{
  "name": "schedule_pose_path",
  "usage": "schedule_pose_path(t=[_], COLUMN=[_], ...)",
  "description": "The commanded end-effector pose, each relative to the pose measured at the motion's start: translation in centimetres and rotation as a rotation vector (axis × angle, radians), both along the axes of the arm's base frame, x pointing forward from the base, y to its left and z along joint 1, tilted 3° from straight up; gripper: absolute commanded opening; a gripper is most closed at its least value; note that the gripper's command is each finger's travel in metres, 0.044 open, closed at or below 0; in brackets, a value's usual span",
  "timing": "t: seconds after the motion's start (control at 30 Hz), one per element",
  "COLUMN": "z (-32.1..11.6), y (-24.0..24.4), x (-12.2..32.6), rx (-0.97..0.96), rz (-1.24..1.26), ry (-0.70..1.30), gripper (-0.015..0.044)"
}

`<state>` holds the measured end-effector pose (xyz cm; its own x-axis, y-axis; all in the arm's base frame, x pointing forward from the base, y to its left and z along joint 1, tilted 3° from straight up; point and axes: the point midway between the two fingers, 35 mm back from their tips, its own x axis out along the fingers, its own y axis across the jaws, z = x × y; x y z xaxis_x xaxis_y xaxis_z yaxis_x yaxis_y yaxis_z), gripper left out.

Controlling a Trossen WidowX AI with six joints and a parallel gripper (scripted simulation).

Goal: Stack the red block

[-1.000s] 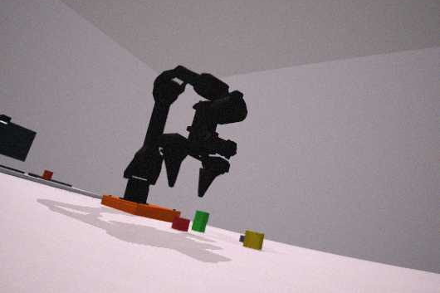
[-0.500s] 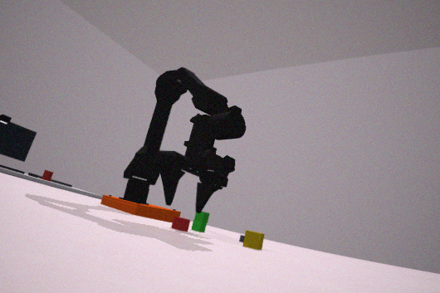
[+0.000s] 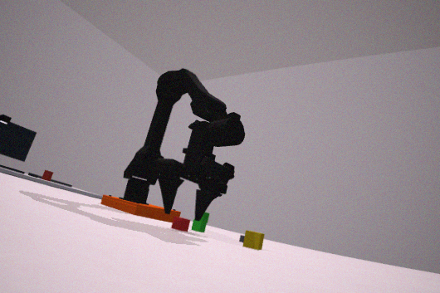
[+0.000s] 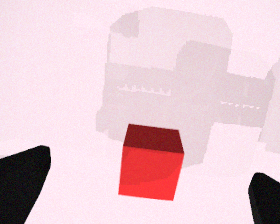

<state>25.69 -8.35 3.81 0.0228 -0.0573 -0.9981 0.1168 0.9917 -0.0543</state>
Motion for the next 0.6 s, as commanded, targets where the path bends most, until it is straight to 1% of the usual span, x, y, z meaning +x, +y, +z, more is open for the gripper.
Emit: schedule_pose_path(t=[0.0,0.23,0.57], z=[-0.9,-1.9,-1.9], y=[0.1,0.0,0.0], x=[-0.2,-0.2,-0.2], rx=[0.006,0.006,0.006], rz=[0.004,0.004,0.004], ry=[0.007,0.007,0.007], gripper=[0.0440,0.0440,0.0440])
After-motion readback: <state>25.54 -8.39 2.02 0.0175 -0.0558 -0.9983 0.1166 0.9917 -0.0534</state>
